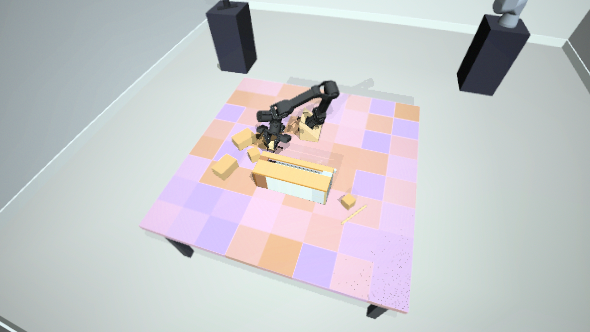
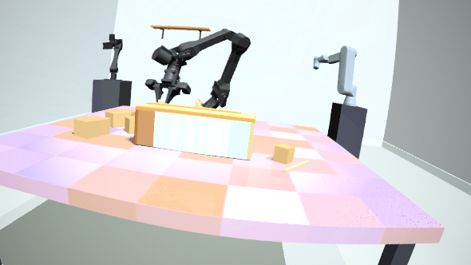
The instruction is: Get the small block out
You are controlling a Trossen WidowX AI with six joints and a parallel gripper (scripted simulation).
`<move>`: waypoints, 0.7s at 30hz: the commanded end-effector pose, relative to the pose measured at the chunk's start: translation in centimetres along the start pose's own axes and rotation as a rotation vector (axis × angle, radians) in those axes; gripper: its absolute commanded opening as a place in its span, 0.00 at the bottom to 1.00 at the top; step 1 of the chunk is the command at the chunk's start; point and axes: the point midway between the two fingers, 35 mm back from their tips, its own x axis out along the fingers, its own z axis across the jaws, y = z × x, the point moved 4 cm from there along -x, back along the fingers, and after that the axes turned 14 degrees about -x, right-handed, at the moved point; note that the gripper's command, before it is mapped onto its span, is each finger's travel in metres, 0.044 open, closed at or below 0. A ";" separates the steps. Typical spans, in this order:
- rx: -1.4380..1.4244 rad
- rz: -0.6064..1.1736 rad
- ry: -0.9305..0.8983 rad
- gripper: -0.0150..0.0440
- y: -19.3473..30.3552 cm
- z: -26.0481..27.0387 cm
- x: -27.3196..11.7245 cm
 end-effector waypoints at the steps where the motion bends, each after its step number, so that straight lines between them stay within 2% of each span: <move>1: 0.098 0.002 -0.053 0.25 0.0 0.1 -2.3; 10: 0.297 0.017 -0.149 0.25 -0.6 -0.4 -6.8; 21: 0.301 0.018 -0.150 0.25 -0.6 -0.4 -6.9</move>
